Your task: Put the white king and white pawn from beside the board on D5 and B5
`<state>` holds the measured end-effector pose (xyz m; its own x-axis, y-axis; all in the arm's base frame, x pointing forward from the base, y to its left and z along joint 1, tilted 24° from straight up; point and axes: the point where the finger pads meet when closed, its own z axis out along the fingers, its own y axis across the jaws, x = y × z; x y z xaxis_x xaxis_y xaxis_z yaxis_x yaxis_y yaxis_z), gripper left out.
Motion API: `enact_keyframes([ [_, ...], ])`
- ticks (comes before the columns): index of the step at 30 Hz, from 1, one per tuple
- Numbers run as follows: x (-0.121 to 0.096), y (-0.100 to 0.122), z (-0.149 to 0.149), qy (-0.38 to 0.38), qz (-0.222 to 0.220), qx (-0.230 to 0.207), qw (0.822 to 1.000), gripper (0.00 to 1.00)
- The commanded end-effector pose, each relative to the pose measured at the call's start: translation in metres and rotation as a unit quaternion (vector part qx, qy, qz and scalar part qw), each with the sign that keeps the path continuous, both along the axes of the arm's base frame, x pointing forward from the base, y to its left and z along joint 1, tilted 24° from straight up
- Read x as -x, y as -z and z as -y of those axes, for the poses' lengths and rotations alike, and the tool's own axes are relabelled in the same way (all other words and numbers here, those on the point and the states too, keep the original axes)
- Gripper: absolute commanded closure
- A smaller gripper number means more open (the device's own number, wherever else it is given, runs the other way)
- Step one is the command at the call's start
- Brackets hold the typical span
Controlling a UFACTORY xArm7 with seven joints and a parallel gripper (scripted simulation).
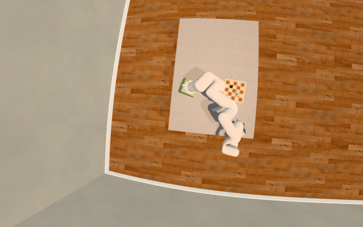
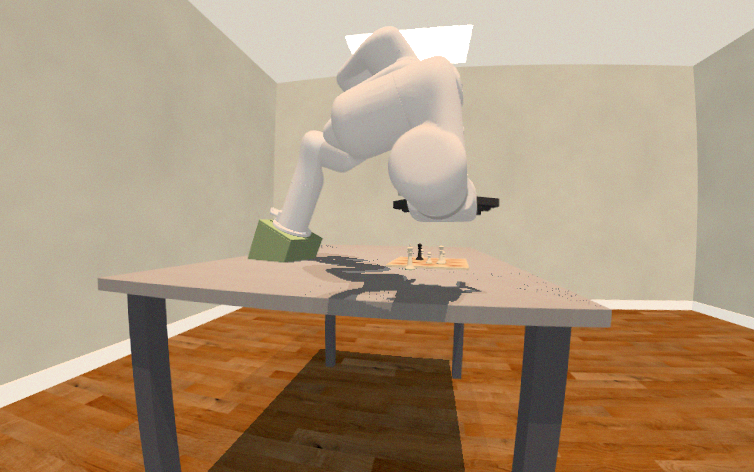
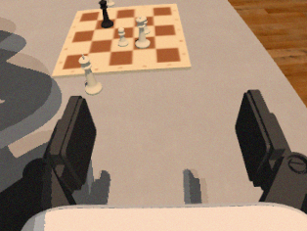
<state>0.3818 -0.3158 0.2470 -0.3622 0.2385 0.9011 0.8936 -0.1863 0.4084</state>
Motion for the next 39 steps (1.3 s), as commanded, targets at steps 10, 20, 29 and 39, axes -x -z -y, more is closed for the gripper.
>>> enact_keyframes([
  [10, -0.004, 0.043, -0.002, -0.029, 0.023, -0.013, 0.999, 0.00],
  [20, -0.004, 0.044, -0.002, -0.029, 0.023, -0.013, 0.999, 0.00],
  [29, -0.004, 0.044, -0.002, -0.029, 0.023, -0.013, 0.999, 0.00],
  [39, -0.004, 0.044, -0.002, -0.029, 0.023, -0.013, 0.999, 0.00],
])
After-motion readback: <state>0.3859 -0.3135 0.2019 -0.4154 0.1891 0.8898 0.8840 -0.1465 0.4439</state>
